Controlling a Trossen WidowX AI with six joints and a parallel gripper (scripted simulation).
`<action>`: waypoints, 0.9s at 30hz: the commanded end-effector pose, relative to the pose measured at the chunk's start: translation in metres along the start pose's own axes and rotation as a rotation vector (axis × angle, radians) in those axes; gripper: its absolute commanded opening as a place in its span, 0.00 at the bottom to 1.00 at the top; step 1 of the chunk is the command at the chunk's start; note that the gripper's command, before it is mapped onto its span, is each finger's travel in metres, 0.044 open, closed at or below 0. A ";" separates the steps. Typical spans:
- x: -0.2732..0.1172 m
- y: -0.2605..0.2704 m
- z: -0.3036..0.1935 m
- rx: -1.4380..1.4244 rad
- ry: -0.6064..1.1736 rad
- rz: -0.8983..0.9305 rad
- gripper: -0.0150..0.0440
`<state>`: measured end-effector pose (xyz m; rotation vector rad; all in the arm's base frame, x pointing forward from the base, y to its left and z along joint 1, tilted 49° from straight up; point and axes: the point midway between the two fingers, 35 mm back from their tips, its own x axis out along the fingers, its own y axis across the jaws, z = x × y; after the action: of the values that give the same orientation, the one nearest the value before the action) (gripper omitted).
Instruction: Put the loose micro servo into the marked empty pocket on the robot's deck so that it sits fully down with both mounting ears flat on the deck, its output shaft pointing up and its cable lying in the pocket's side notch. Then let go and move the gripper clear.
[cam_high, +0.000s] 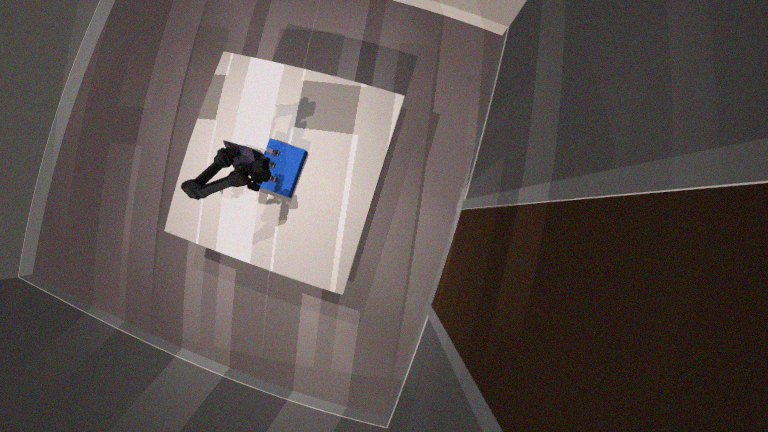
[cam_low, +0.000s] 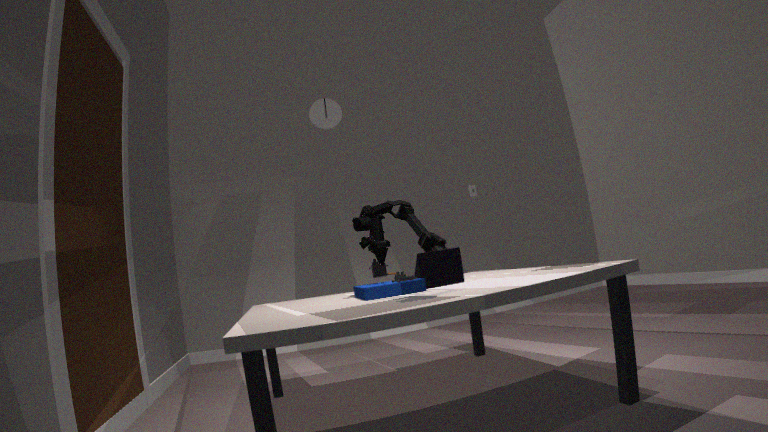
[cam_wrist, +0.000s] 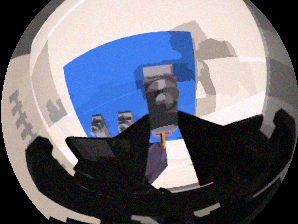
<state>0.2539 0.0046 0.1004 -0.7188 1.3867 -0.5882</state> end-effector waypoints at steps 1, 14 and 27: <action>-0.002 0.000 -0.017 0.002 -0.005 0.004 0.25; -0.001 0.001 -0.075 -0.001 -0.003 0.004 0.25; 0.013 0.001 -0.075 0.000 -0.004 0.004 0.25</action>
<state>0.1796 -0.0100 0.0901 -0.7163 1.3912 -0.5852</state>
